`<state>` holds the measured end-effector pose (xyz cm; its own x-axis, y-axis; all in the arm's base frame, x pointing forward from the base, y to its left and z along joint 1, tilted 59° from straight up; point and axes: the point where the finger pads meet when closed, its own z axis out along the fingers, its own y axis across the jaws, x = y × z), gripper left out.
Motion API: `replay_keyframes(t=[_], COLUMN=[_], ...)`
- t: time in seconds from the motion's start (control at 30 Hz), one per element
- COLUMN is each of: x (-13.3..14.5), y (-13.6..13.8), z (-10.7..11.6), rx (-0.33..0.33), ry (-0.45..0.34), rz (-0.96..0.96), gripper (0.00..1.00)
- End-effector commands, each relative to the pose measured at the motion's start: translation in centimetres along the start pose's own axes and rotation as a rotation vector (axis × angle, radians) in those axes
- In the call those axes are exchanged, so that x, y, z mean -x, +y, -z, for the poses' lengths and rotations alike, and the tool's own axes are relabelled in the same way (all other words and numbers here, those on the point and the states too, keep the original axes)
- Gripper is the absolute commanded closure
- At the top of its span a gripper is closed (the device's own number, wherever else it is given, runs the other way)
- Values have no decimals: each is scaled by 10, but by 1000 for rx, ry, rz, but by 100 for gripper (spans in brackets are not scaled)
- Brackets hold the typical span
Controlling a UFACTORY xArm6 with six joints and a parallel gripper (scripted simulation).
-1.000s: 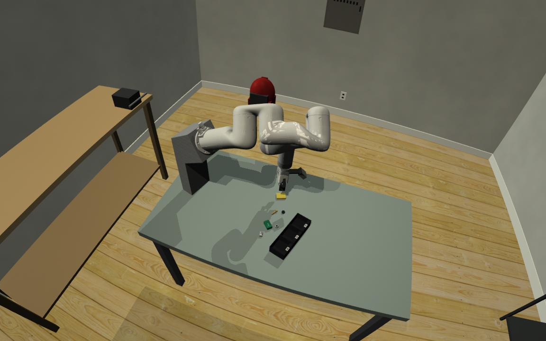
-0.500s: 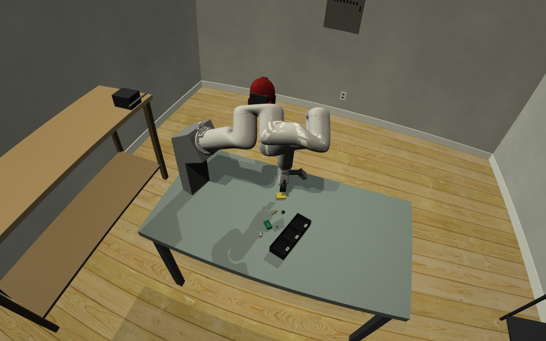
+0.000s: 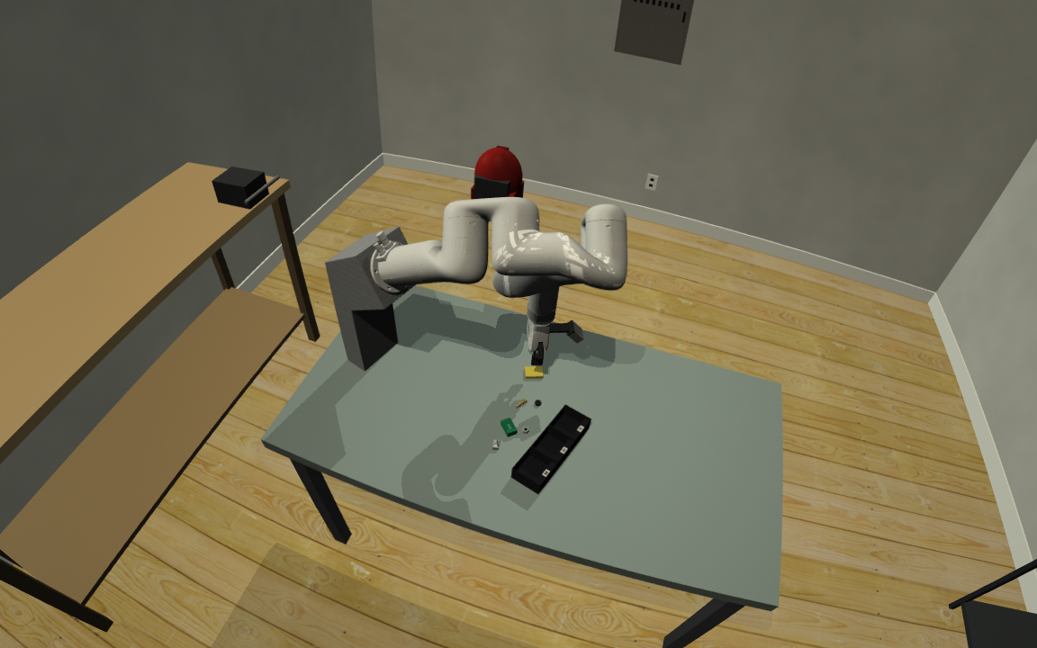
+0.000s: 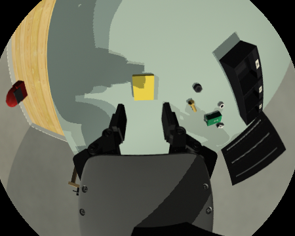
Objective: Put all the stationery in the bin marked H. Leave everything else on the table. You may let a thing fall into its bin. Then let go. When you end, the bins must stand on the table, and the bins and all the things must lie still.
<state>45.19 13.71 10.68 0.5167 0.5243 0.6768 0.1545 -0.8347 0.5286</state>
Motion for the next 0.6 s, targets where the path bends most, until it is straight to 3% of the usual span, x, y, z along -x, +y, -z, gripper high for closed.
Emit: replay_keyframes(t=[0.0,0.47,0.57], x=[0,0,0], y=[0,0,0], z=[0,0,-12], rx=[0,0,0], ry=[1,1,1], rz=[0,0,0], gripper=[44,44,44])
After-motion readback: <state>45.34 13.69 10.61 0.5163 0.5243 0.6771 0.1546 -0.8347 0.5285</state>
